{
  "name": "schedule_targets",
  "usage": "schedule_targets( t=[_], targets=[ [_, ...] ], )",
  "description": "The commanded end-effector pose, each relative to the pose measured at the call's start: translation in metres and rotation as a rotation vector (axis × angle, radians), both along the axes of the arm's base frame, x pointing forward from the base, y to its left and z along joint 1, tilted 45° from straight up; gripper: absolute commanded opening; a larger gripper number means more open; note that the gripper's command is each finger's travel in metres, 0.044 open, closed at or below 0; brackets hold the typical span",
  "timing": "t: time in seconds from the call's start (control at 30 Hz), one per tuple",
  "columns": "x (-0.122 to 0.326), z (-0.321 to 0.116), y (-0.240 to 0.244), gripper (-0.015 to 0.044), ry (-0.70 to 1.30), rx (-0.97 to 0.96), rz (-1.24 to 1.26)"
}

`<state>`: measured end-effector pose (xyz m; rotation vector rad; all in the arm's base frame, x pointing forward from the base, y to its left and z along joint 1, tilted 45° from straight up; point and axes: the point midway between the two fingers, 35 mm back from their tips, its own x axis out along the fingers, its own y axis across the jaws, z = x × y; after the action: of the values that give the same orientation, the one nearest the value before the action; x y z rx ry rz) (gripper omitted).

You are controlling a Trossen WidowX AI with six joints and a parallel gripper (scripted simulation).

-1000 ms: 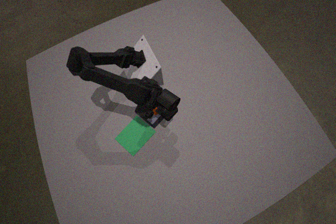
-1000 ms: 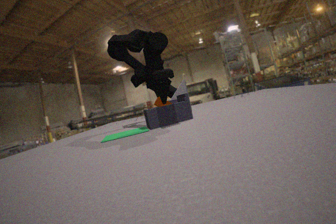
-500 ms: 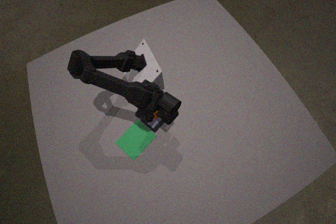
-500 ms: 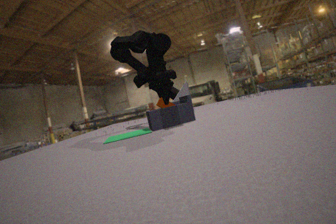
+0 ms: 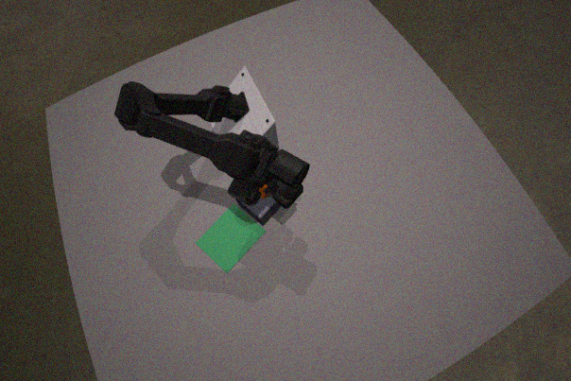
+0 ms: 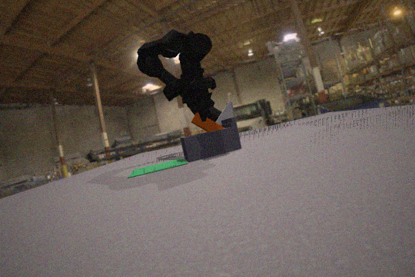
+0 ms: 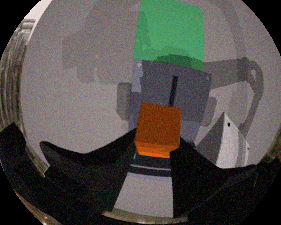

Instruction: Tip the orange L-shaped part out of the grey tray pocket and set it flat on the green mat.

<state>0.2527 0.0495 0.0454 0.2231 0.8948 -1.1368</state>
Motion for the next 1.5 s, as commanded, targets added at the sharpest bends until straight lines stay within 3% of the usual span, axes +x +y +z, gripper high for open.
schedule_targets(
  t=[0.0, 1.47],
  targets=[
    [0.000, 0.006, 0.006, 0.0000, -0.005, 0.008, -0.002],
    [-0.006, 0.047, 0.043, 0.0000, -0.003, 0.009, -0.002]
  ],
)
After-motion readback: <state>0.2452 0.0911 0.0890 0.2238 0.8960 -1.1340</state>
